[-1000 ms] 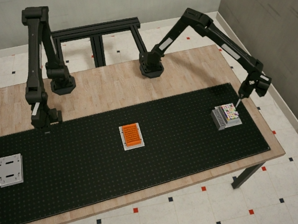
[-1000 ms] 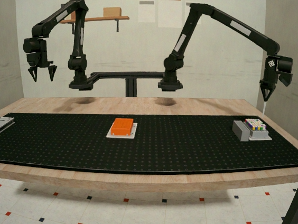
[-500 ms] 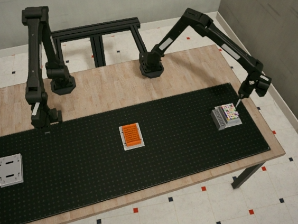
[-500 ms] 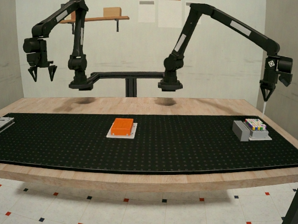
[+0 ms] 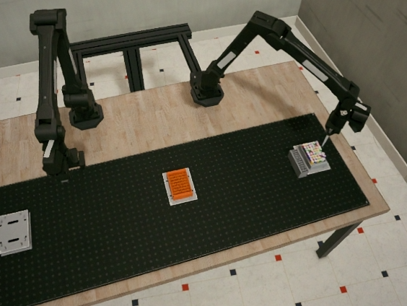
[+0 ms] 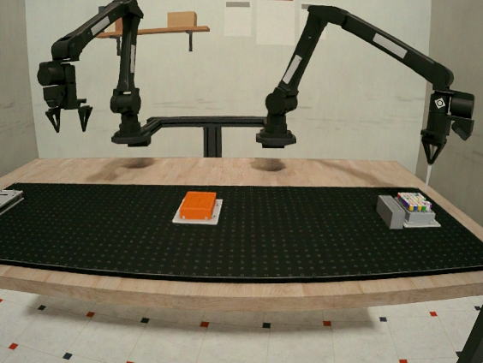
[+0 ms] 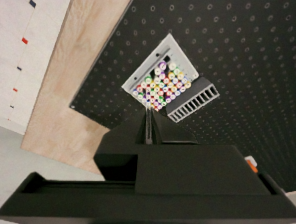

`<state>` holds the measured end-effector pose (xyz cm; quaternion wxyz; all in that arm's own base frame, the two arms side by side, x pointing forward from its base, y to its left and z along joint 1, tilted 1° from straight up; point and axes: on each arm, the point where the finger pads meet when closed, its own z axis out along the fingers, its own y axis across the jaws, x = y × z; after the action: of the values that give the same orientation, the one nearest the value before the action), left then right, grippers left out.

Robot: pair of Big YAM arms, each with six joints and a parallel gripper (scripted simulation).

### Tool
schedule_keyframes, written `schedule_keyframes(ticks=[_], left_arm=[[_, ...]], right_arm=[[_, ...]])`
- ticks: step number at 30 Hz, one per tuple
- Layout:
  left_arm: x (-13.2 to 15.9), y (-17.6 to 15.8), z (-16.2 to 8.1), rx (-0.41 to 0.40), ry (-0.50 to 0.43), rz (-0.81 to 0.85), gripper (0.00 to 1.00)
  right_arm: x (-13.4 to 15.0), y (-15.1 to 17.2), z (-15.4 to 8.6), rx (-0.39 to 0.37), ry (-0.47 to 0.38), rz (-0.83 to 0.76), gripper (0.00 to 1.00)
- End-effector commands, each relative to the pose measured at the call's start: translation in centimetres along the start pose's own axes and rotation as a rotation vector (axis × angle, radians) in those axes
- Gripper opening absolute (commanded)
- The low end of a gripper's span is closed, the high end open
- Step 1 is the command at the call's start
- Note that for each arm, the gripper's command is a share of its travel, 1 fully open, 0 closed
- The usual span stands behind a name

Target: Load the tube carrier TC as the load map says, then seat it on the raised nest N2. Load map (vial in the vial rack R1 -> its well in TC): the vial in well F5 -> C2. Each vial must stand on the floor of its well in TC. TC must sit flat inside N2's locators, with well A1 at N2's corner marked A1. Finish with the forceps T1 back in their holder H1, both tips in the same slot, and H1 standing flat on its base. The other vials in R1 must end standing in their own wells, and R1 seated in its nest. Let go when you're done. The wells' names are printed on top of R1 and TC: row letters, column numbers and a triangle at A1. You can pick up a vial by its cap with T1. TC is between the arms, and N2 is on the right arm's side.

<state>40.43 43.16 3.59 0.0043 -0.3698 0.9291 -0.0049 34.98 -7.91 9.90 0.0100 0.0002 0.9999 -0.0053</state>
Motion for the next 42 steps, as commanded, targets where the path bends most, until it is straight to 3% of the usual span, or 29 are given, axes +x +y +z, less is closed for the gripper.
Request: schedule_keyframes(ticks=[1,42], left_arm=[[-0.7,-0.4,-0.1,0.003,0.000,-0.001,0.07],[-0.6,-0.4,1.4,0.003,-0.008,-0.001,0.10]], right_arm=[[-0.1,0.0,0.0,-0.004,0.014,-0.008,1.00],[-0.1,0.0,0.0,-0.004,0.014,-0.008,1.00]])
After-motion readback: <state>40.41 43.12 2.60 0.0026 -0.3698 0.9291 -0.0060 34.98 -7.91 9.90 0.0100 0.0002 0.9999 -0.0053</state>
